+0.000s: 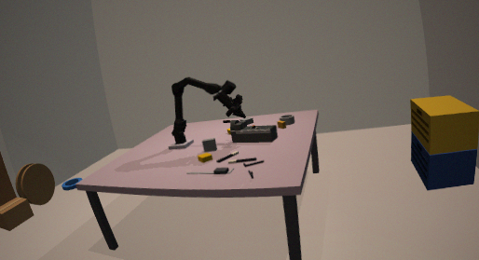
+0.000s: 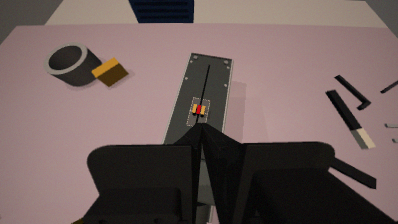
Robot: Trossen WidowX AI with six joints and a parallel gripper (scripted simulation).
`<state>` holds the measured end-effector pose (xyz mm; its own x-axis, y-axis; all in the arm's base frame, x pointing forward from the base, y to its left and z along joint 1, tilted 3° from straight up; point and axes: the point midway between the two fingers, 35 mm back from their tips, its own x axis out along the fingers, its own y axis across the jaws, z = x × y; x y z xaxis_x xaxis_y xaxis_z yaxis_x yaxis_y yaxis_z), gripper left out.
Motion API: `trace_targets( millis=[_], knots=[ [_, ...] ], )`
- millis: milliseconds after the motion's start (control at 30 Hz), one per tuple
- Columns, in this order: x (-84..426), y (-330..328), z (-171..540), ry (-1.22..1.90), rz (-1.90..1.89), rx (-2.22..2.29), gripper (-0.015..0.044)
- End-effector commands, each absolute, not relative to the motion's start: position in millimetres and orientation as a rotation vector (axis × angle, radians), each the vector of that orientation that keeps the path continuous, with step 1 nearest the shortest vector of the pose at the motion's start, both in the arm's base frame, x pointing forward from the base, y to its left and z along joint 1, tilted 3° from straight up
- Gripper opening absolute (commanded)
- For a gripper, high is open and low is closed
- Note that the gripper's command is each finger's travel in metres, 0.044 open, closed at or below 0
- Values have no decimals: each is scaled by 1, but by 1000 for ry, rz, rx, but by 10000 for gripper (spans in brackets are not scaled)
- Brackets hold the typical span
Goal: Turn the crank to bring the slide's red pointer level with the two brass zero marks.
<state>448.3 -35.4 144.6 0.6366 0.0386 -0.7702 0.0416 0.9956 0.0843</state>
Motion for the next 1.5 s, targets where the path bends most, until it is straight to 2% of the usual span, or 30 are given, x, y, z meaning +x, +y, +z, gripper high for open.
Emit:
trace_targets(
  millis=[0,133,700,733,1300,1467],
  knots=[
    [448,-35,145,881,-2,97,0],
    [448,-35,145,881,-2,97,0],
    [448,-35,145,881,-2,97,440],
    [448,-35,145,881,-2,97,440],
    [448,-35,145,881,-2,97,0],
    [448,-35,145,881,-2,97,0]
  ],
)
